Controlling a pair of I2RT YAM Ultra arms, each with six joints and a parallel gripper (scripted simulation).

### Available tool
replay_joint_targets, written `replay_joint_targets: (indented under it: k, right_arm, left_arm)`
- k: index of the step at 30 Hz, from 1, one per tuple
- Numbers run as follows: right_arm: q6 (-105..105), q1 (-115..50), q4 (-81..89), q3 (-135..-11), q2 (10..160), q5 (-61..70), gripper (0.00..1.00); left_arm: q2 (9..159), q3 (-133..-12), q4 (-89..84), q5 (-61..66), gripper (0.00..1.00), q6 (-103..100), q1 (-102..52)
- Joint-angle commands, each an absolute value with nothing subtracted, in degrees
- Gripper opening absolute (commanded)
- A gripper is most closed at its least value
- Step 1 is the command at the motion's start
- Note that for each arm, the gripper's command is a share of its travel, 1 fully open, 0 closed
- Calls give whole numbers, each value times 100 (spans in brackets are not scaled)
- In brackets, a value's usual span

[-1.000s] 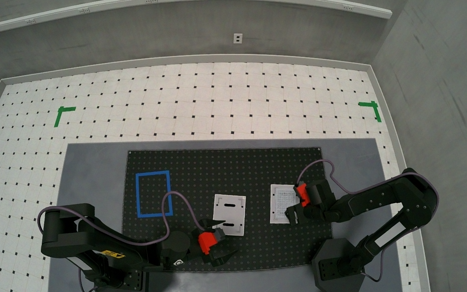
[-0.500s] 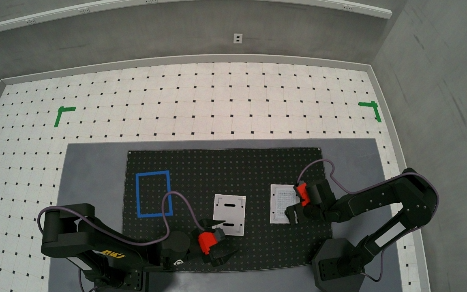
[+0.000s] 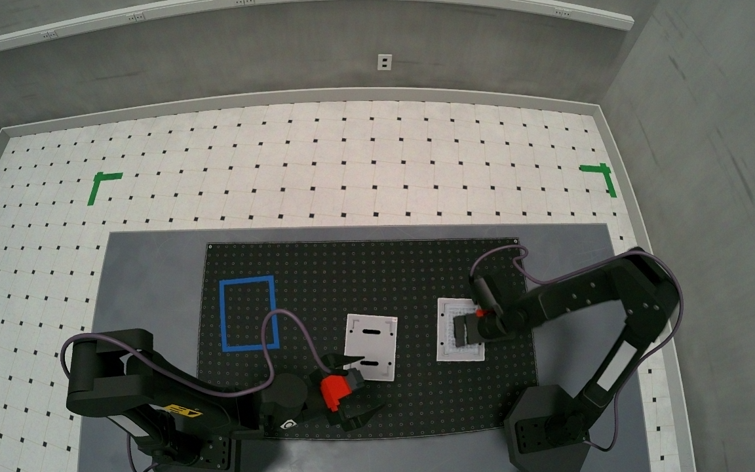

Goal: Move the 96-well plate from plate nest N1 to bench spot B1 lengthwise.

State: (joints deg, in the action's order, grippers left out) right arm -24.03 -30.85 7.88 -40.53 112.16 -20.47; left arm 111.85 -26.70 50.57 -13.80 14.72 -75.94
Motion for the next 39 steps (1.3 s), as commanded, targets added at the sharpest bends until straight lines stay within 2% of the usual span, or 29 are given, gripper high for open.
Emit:
replay_joint_targets:
  k: [1, 12, 39]
  right_arm:
    - [-2936, -3019, 1543, -4636, 11602, -2132, 100]
    - [-3364, -2909, 2235, -5827, 12401, -2062, 100]
    - [-3126, -2686, 1543, -5632, 12898, -2047, 100]
  left_arm:
    - [11074, -2651, 5035, -1385, 100, 1483, -7650]
    - [11074, -2651, 5035, -1385, 100, 1483, -7650]
    - [11074, -2651, 5035, -1385, 100, 1483, -7650]
